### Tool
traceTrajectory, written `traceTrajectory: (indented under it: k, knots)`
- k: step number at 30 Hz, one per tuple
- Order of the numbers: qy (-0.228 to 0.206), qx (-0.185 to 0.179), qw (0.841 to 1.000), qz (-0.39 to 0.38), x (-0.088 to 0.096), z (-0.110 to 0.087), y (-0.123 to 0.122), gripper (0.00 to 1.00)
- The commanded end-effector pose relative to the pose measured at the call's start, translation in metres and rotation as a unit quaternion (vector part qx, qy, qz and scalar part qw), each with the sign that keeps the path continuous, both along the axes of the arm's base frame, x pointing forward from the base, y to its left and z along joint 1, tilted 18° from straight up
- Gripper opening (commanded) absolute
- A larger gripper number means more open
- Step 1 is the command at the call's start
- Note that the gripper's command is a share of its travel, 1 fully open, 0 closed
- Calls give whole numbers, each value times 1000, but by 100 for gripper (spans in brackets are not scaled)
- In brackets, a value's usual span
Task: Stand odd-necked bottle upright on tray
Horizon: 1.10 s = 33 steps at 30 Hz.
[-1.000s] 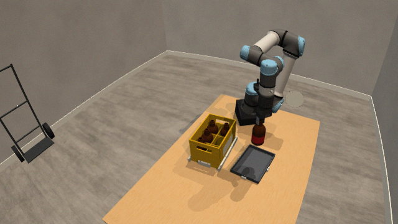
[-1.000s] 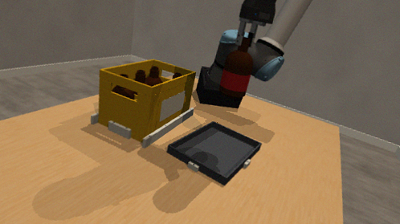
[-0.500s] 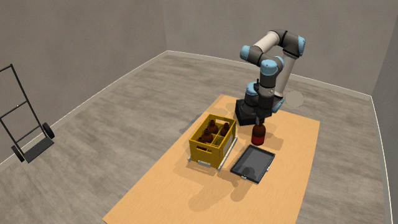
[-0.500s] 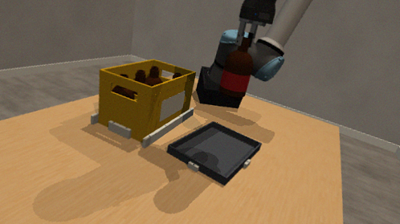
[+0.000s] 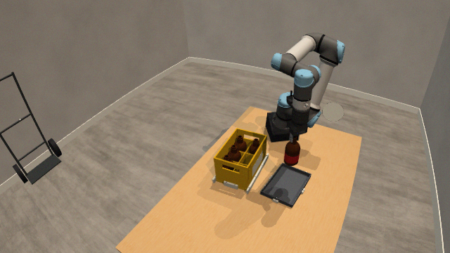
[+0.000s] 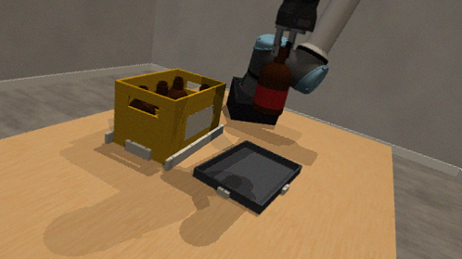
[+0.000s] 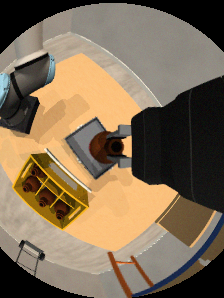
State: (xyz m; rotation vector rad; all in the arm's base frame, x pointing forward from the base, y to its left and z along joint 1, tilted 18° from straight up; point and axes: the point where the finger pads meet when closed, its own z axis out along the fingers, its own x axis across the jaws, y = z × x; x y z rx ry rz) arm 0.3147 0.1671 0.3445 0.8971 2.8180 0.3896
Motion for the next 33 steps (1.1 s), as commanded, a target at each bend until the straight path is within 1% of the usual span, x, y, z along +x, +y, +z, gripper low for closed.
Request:
traceTrajectory:
  k: [1, 10, 12, 27, 29, 33]
  knots:
    - [-1, 0, 1000, 0, 2, -6, 1, 0]
    - [-1, 0, 1000, 0, 6, -23, 5, 0]
    - [-1, 0, 1000, 0, 6, -23, 5, 0]
    - [-1, 0, 1000, 0, 16, -66, 14, 0]
    - [-1, 0, 1000, 0, 16, -66, 14, 0]
    - [-1, 0, 1000, 0, 19, -78, 16, 0]
